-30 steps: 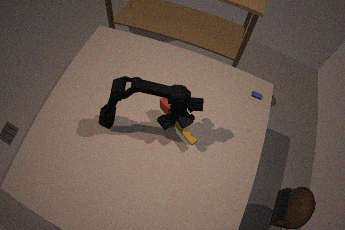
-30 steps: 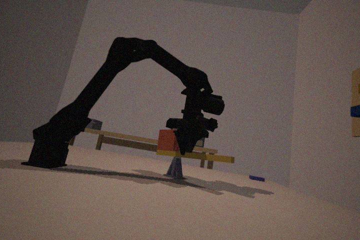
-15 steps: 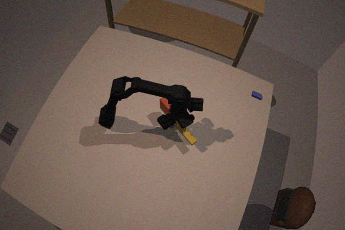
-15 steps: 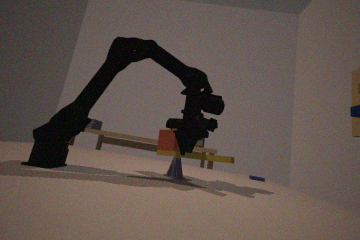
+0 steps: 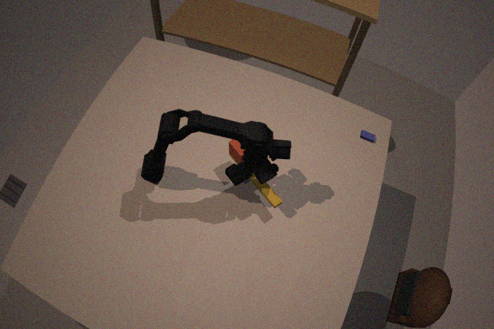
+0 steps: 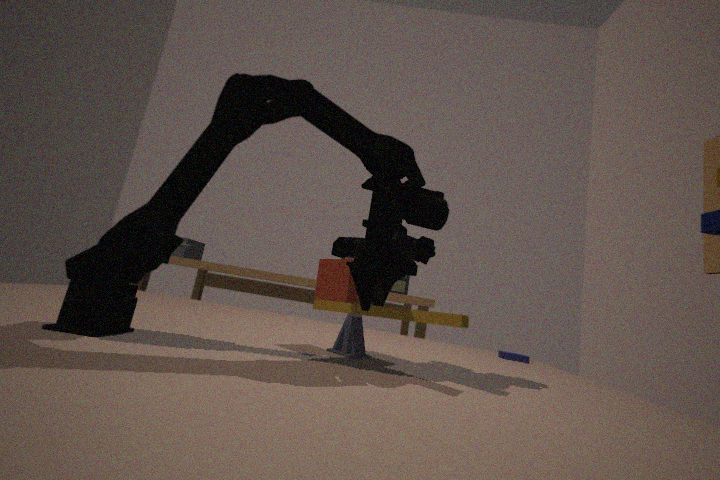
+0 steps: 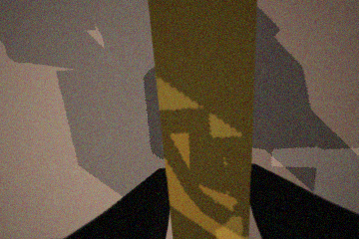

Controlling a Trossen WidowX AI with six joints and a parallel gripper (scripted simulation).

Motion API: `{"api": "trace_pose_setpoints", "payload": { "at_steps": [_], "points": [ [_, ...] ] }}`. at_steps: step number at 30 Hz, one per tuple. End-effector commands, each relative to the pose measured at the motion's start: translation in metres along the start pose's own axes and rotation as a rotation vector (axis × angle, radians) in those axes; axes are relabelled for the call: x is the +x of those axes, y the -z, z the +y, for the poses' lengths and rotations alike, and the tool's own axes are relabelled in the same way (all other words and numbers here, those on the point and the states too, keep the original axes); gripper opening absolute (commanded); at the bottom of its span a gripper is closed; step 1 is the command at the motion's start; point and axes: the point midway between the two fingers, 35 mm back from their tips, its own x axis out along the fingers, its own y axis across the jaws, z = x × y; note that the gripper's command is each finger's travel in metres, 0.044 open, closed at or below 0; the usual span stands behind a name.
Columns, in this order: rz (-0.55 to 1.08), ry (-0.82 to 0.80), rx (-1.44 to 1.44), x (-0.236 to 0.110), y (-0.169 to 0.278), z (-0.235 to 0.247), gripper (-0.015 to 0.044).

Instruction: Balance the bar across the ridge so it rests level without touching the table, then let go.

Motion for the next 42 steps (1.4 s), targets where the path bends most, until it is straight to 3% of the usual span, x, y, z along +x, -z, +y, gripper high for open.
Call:
{"api": "trace_pose_setpoints", "payload": {
  "at_steps": [1,42],
  "points": [
    [0.003,-0.003,0.003,0.0013,0.0004,0.0005,0.0000],
    [0.003,-0.003,0.003,0.0047,0.0000,0.0003,0.0000]
  ]
}}
